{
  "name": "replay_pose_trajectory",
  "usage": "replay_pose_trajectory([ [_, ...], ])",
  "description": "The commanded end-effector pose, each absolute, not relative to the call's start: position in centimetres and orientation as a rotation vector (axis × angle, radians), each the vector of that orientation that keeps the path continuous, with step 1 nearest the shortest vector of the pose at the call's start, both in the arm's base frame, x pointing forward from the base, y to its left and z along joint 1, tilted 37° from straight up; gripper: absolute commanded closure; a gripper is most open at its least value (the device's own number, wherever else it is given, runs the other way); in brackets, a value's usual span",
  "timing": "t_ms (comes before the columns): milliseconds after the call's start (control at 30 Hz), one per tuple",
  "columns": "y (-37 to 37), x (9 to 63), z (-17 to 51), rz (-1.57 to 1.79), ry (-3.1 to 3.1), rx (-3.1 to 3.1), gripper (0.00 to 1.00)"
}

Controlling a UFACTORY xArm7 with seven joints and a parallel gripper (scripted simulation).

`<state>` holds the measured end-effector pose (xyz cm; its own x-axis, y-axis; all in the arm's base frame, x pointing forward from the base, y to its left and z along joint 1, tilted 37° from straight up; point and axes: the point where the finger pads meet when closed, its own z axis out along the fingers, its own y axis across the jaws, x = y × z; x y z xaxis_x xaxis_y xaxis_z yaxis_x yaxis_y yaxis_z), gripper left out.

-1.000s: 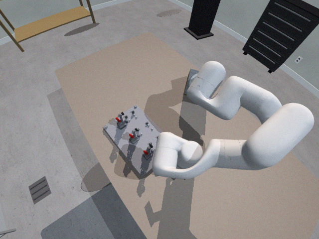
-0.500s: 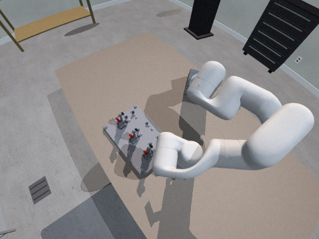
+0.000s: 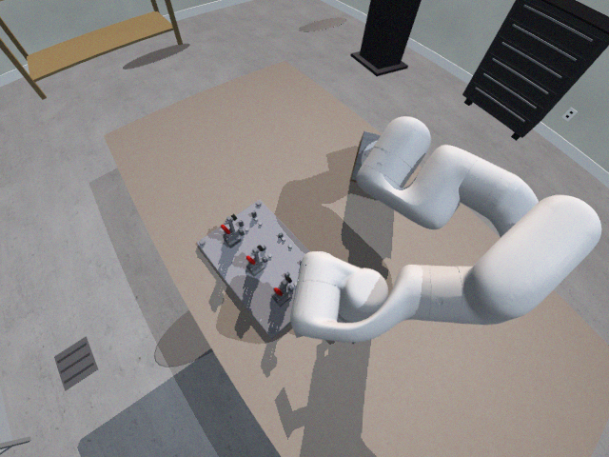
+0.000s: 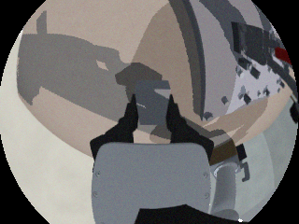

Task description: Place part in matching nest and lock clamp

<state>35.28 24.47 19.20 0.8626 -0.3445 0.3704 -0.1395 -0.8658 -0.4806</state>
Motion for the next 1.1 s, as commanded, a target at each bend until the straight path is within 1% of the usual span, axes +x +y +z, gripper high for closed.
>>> replay_pose_trajectory([
  [0, 24.4, 35.2, 19.5, -0.631, 0.356, -2.587, 1.0],
  [1067, 20.8, 30.3, 27.4, -0.631, 0.356, -2.587, 1.0],
])
